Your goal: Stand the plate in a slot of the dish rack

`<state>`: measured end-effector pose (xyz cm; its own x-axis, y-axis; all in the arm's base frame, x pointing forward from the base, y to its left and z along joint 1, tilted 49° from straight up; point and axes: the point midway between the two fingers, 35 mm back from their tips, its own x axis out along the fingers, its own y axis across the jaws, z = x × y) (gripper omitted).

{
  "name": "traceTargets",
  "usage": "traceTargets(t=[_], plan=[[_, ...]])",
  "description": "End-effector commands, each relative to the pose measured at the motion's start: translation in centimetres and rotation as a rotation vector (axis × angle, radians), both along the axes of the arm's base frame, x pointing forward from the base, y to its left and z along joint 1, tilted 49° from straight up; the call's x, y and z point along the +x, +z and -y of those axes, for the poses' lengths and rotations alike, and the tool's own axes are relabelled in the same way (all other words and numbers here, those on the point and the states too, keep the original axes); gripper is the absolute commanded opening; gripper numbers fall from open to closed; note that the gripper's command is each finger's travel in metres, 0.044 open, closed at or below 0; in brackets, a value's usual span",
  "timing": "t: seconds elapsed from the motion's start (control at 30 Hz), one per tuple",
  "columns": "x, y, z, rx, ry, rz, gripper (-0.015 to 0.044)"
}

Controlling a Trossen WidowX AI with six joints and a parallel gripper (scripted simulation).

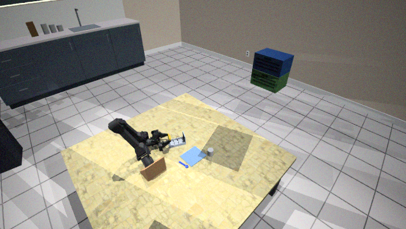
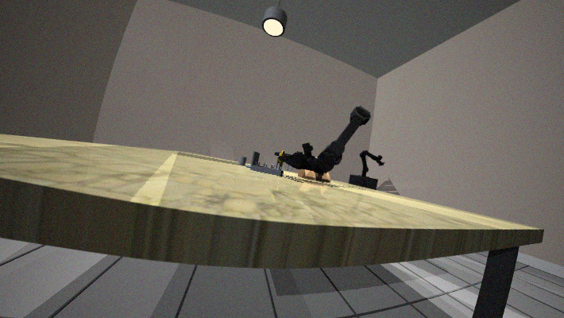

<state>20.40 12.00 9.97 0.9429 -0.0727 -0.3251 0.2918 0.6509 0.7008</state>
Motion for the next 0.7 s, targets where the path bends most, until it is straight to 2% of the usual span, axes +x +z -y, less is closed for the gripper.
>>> traceTargets(t=[0.0,0.5,0.67], plan=[[0.4,-0.4,0.2,-0.010,-0.001,-0.002,0.0000],[1.6,-0.9,0.4,0.009,0.000,0.004,0.0000],[1.3,-2.1,-0.8,0.015,0.002,0.006,0.0000]])
